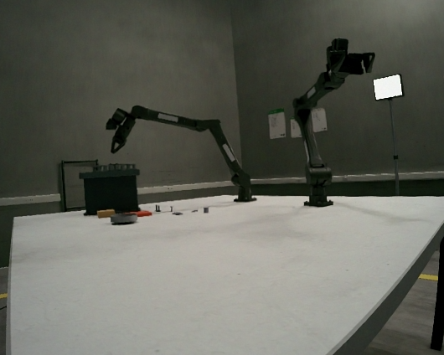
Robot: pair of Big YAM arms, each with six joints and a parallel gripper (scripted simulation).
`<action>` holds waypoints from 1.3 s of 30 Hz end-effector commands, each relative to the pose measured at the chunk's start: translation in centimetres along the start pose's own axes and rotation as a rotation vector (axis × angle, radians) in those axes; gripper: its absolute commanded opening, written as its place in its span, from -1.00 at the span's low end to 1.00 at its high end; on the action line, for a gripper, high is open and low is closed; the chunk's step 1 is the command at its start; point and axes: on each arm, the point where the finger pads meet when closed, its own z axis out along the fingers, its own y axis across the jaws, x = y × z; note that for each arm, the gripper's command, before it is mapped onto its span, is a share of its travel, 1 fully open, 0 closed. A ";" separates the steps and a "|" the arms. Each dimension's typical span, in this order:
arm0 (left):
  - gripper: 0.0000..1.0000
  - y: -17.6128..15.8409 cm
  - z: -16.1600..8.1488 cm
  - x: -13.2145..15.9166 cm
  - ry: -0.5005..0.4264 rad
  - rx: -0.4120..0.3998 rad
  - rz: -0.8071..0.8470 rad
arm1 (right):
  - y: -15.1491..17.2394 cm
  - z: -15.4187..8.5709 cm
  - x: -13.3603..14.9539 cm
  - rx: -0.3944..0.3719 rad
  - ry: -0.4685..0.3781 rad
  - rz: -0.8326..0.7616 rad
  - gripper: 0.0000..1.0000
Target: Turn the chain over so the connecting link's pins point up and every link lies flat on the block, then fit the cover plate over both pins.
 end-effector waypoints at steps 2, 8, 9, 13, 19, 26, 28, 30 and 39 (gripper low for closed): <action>1.00 -1.9 0.1 -4.1 -0.071 0.036 -0.001 | 2.1 -4.2 -1.9 -0.030 -0.099 -0.027 -0.17; 1.00 -3.7 0.0 -4.0 -0.068 0.071 -0.002 | 2.9 -5.1 -2.1 -0.044 -0.134 -0.039 -0.17; 1.00 -4.3 0.0 -4.0 -0.068 0.082 -0.003 | 3.3 -5.4 -2.1 -0.048 -0.145 -0.043 -0.17; 1.00 -7.2 -0.3 -3.8 -0.065 0.139 -0.004 | 4.8 -7.0 -2.1 -0.071 -0.200 -0.063 -0.17; 1.00 -12.8 -1.4 -3.4 -0.057 0.247 -0.008 | 7.8 -10.3 -1.7 -0.117 -0.309 -0.102 -0.17; 1.00 -18.5 -3.1 -2.7 -0.046 0.360 -0.009 | 10.3 -13.7 -0.8 -0.166 -0.419 -0.135 -0.17; 1.00 -20.9 -4.1 -2.3 -0.039 0.409 -0.009 | 11.4 -14.8 -0.1 -0.187 -0.461 -0.150 -0.17; 1.00 -23.2 -5.1 -2.2 -0.037 0.457 -0.010 | 12.3 -16.2 0.6 -0.210 -0.507 -0.164 -0.17; 1.00 -30.9 -9.8 -0.6 -0.010 0.630 -0.007 | 15.4 -21.6 3.7 -0.291 -0.673 -0.208 -0.17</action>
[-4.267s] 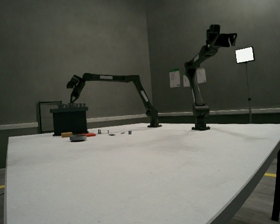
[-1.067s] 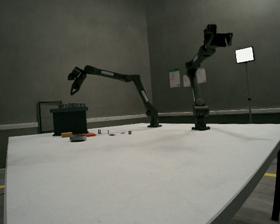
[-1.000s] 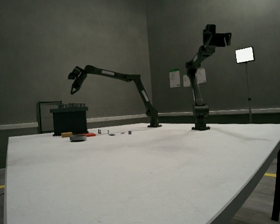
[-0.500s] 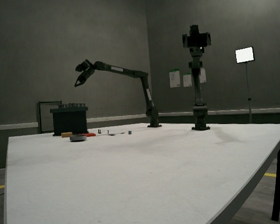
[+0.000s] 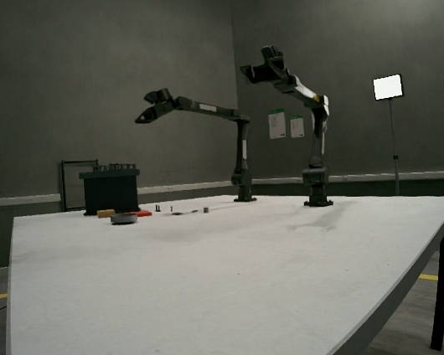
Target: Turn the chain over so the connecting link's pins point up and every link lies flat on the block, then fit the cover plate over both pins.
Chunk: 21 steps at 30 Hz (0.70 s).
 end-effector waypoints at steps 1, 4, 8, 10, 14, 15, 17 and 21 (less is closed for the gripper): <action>1.00 -1.4 0.1 -1.7 -0.030 0.023 -0.002 | 0.9 -2.2 -2.9 -0.016 -0.118 -0.020 -0.17; 1.00 -5.5 0.2 -0.6 -0.009 0.102 -0.002 | 3.1 -4.8 -2.9 -0.060 -0.190 -0.035 -0.17; 1.00 -10.0 -0.9 -1.7 -0.029 0.192 -0.006 | 5.1 -7.5 -2.2 -0.103 -0.272 -0.053 -0.17; 1.00 -12.1 -1.3 -1.0 -0.016 0.231 -0.007 | 6.0 -8.9 -2.0 -0.124 -0.311 -0.060 -0.17; 1.00 -15.5 -2.3 -1.0 -0.014 0.300 -0.008 | 7.3 -11.3 -1.4 -0.156 -0.376 -0.069 -0.17; 1.00 -16.2 -2.6 -0.8 -0.011 0.315 -0.007 | 7.5 -11.8 -1.3 -0.163 -0.390 -0.070 -0.17; 1.00 -16.2 -2.6 -0.8 -0.011 0.315 -0.007 | 7.5 -11.8 -1.3 -0.163 -0.390 -0.070 -0.17; 1.00 -18.6 -3.5 -0.9 -0.012 0.365 -0.007 | 8.3 -13.4 -0.6 -0.187 -0.432 -0.074 -0.17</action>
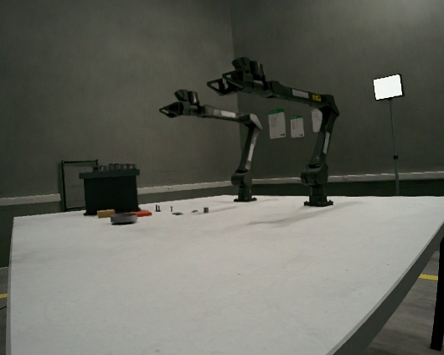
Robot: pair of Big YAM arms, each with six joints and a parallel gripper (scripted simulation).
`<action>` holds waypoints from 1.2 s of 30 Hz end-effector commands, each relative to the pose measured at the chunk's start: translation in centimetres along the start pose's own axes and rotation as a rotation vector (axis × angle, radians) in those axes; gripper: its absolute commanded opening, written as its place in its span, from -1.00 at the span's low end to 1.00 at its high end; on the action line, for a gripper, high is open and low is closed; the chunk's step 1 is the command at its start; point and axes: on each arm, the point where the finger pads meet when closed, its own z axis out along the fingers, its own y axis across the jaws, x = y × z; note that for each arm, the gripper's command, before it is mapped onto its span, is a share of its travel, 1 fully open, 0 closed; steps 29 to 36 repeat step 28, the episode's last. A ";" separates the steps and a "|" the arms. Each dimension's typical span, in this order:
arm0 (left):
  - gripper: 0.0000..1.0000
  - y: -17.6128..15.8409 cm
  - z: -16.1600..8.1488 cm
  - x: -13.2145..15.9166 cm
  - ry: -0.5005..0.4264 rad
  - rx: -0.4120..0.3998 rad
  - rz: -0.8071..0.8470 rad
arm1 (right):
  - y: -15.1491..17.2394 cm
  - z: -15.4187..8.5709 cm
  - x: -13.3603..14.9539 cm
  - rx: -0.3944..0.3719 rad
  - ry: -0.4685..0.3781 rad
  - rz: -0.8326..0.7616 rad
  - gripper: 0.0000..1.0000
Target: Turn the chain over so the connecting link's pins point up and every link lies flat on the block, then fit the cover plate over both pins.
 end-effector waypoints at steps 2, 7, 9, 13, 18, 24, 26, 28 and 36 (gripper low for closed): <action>1.00 -2.8 -0.2 -1.1 -0.016 0.054 -0.003 | 1.8 -2.0 -1.9 -0.039 -0.088 -0.014 -0.17; 1.00 -4.3 -0.4 -1.1 -0.016 0.083 -0.005 | 2.4 -3.1 -2.2 -0.052 -0.121 -0.016 -0.17; 1.00 -4.2 -0.4 -1.3 -0.018 0.081 -0.005 | 2.1 -3.2 -2.0 -0.044 -0.123 -0.016 -0.17; 1.00 -3.3 -0.4 -1.2 -0.016 0.065 -0.005 | 1.8 -2.1 -0.9 -0.039 -0.094 -0.015 -0.17; 1.00 -4.8 -0.5 -1.2 -0.016 0.094 -0.002 | 2.6 -3.4 -2.1 -0.055 -0.113 -0.010 -0.17; 1.00 -4.8 -0.5 -1.2 -0.016 0.094 -0.002 | 2.6 -3.4 -2.1 -0.055 -0.113 -0.010 -0.17; 1.00 -4.8 -0.5 -1.2 -0.016 0.094 -0.002 | 2.6 -3.4 -2.1 -0.055 -0.113 -0.010 -0.17; 1.00 -4.8 -0.5 -1.2 -0.016 0.094 -0.002 | 2.6 -3.4 -2.1 -0.055 -0.113 -0.010 -0.17; 1.00 -4.8 -0.5 -1.2 -0.016 0.094 -0.002 | 2.6 -3.4 -2.1 -0.055 -0.113 -0.010 -0.17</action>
